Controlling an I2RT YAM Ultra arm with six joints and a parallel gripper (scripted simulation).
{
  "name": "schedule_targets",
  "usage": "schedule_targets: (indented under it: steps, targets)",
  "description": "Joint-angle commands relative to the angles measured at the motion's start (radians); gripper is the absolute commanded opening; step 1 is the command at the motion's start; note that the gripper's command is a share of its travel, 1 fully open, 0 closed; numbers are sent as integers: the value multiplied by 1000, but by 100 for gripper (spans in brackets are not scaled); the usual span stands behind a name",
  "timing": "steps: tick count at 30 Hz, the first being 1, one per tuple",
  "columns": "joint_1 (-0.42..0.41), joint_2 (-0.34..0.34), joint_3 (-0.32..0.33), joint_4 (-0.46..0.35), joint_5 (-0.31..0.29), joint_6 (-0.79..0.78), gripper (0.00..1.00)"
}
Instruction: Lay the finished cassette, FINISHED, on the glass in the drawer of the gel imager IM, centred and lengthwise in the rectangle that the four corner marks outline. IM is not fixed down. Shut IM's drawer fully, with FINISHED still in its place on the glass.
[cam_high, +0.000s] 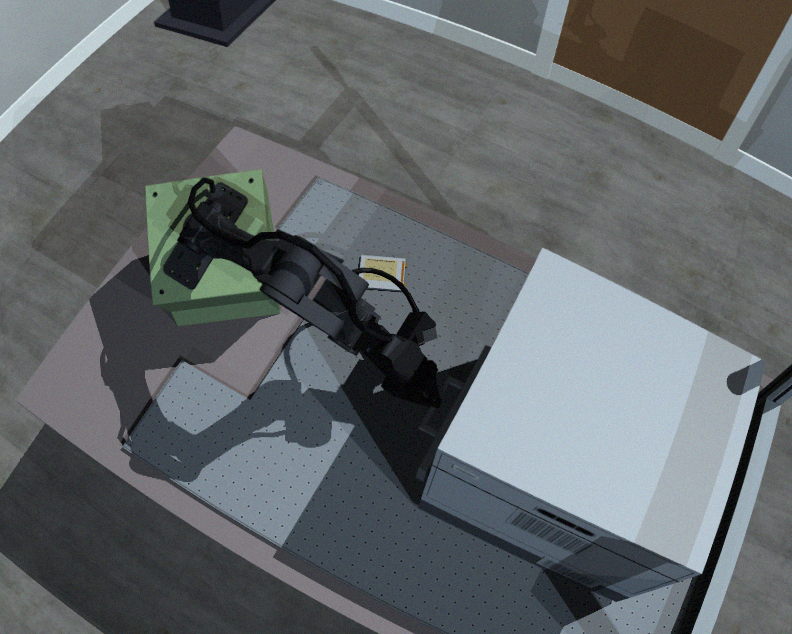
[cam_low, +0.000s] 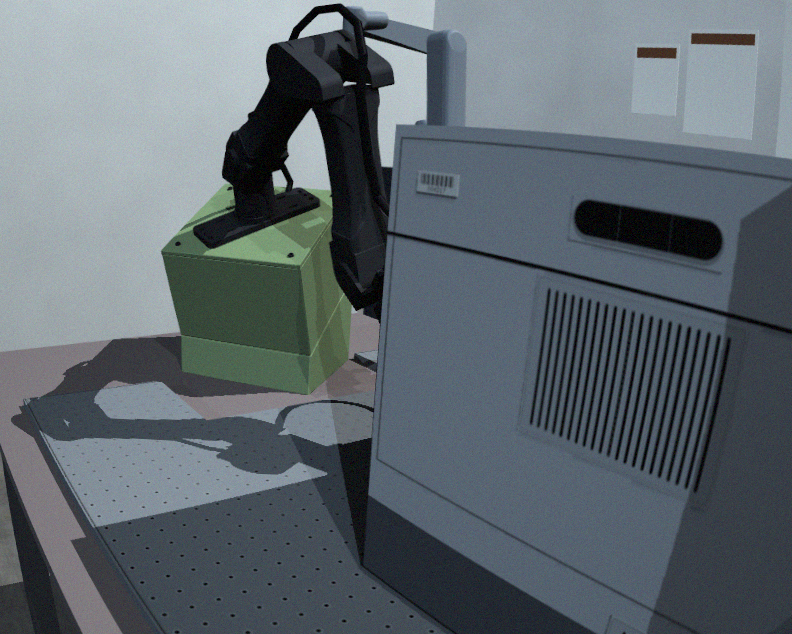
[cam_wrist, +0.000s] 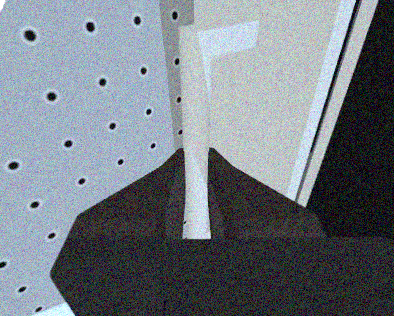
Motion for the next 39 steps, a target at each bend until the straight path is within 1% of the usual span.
schedule_targets:
  steps: [1, 7, 8, 10, 14, 16, 19, 21, 30, 39]
  targets:
    - [1, -4, -23, -19, -9, 1, 0]
    - [1, -4, -23, -19, -9, 1, 0]
    - [17, -45, 25, -71, 17, 14, 0]
    - [17, -45, 25, -71, 17, 14, 0]
    - [31, -108, 58, -280, 61, 41, 0]
    - [32, -112, 61, -303, 64, 47, 0]
    - [31, -116, 51, -306, 64, 50, 0]
    - [31, -117, 1, -302, 65, 50, 0]
    - [24, -125, -37, -274, 64, 50, 0]
    - [16, -135, -90, -221, 56, 49, 0]
